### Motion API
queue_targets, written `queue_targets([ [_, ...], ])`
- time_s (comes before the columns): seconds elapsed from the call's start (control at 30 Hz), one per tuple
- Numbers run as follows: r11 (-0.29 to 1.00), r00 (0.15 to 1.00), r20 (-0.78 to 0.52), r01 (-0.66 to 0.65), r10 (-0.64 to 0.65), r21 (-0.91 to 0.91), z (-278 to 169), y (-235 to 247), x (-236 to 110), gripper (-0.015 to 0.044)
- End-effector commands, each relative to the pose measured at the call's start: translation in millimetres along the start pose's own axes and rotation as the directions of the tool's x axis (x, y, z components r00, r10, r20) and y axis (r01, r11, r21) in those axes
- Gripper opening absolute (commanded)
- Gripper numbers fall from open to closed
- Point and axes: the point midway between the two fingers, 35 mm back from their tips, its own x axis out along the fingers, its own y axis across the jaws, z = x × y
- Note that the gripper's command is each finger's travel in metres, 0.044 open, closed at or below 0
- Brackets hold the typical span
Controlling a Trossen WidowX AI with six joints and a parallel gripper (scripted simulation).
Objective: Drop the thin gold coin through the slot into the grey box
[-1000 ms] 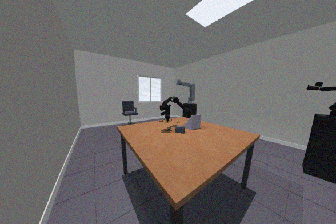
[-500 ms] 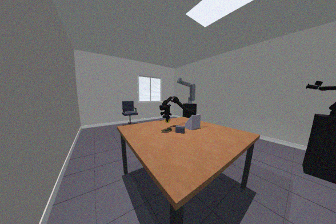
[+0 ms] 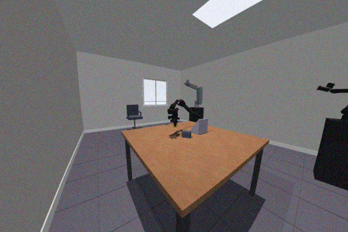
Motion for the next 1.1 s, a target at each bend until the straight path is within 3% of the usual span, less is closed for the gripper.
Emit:
queue_targets([
  [0.0, 1.0, 1.0, -0.009, -0.001, 0.001, -0.004, -14.3, 3.7, 0.8, 0.0],
  [1.07, 1.0, 1.0, -0.018, 0.001, -0.002, -0.004, -95.7, 13.6, 0.9, 0.0],
])
